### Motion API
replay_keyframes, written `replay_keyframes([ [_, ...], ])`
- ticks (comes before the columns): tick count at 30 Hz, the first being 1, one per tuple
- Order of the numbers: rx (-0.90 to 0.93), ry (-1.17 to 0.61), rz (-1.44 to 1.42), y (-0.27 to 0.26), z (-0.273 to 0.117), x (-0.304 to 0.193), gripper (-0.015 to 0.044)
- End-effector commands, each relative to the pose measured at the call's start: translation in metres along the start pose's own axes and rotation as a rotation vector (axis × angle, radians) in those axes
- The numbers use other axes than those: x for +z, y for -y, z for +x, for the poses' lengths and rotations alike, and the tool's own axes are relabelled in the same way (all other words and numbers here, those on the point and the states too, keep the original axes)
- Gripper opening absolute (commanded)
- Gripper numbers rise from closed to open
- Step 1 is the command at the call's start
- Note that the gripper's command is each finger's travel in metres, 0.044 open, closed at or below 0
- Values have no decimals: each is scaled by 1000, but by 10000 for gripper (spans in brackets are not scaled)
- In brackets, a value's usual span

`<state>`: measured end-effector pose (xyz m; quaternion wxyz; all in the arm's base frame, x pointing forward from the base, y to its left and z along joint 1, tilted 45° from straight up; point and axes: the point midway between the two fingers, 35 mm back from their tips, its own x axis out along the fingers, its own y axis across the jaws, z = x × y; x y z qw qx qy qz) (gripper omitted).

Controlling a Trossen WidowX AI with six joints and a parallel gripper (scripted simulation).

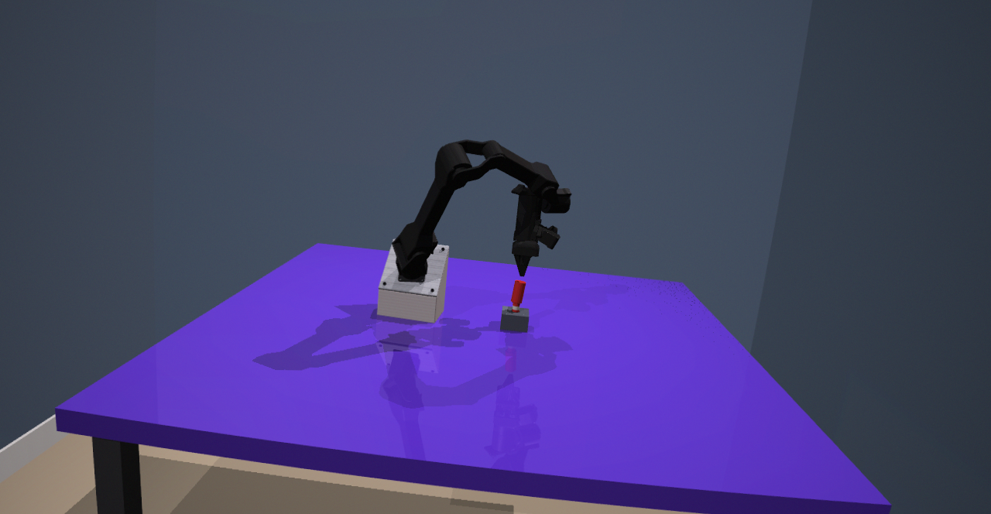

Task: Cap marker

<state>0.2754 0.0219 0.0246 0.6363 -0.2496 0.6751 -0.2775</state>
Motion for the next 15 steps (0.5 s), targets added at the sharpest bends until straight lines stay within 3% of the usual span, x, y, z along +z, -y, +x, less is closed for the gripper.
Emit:
replay_keyframes([
  [1, -7, -2, -10, 0, 8, -2, 0],
  [15, -8, -2, -10, 1, 26, -2, 0],
])
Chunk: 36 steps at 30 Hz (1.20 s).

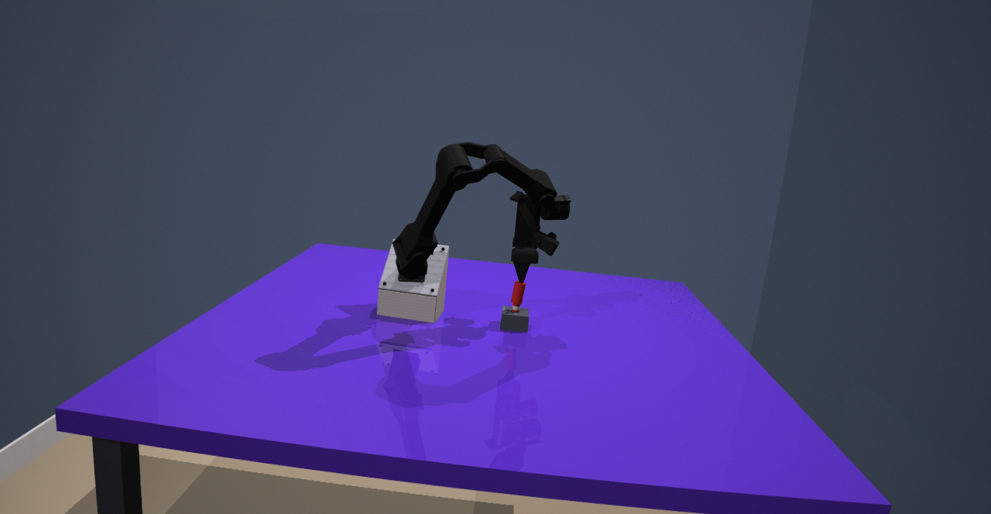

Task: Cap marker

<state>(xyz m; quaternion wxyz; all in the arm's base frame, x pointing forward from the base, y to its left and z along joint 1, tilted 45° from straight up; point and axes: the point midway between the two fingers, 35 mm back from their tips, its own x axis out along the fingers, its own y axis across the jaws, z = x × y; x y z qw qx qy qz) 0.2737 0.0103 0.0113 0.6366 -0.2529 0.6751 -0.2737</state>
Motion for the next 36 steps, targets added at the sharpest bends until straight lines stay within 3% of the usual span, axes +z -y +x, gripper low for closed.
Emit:
replay_keyframes([
  [1, -8, -6, -1, 1, 9, -2, 0],
  [12, -1, 2, 4, 0, 1, 1, 0],
  [19, 2, 0, 4, -1, -83, 1, 0],
  [25, 1, 0, 4, -1, -86, 1, 0],
  [36, 1, 0, 4, -1, -86, 1, 289],
])
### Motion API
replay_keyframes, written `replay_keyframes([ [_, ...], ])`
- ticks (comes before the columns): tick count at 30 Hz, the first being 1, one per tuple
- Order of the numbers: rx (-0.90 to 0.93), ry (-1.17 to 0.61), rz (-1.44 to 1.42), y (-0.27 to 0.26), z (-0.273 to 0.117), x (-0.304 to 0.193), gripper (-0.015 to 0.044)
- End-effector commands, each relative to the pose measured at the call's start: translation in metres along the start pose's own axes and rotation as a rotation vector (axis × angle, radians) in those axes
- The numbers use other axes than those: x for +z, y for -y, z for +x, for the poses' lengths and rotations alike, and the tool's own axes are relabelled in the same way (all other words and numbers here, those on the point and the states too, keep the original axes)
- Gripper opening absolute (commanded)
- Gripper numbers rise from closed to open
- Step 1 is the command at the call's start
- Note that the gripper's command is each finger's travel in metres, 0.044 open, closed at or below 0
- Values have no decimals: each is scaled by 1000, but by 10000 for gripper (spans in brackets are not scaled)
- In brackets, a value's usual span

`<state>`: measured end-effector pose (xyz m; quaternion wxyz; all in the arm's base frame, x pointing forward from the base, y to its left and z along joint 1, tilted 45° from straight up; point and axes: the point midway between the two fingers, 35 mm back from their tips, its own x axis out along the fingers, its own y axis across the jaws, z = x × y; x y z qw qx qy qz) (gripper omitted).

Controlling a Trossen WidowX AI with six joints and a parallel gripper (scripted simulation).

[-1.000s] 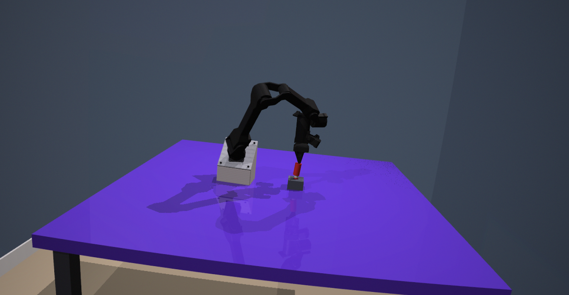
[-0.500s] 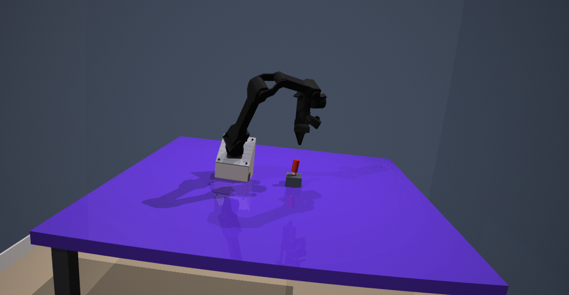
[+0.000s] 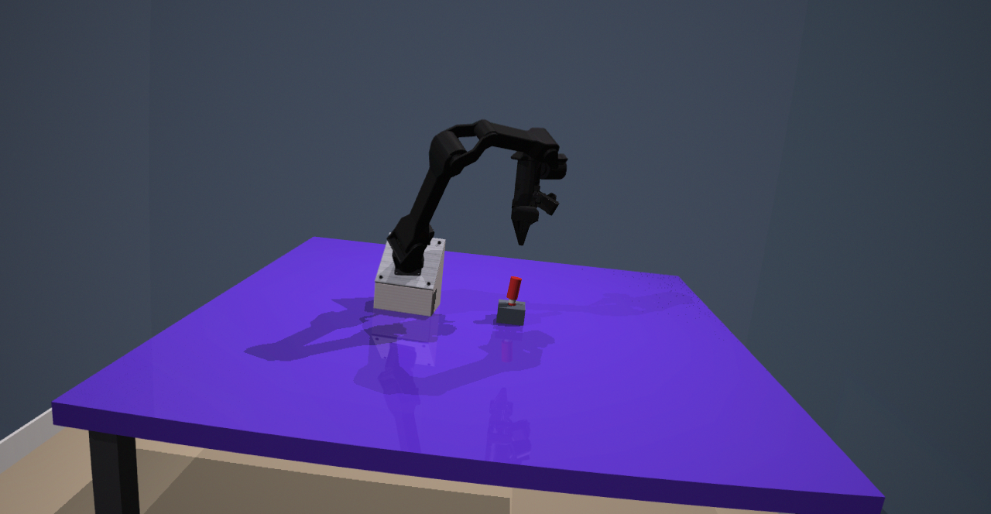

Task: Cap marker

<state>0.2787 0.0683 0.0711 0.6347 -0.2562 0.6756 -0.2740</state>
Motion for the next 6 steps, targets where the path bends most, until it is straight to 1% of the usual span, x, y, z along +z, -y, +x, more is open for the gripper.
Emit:
replay_keyframes([
  [1, 7, 2, 9, 0, -2, 1, 315],
  [6, 7, 2, 9, 0, -2, 1, 440],
])
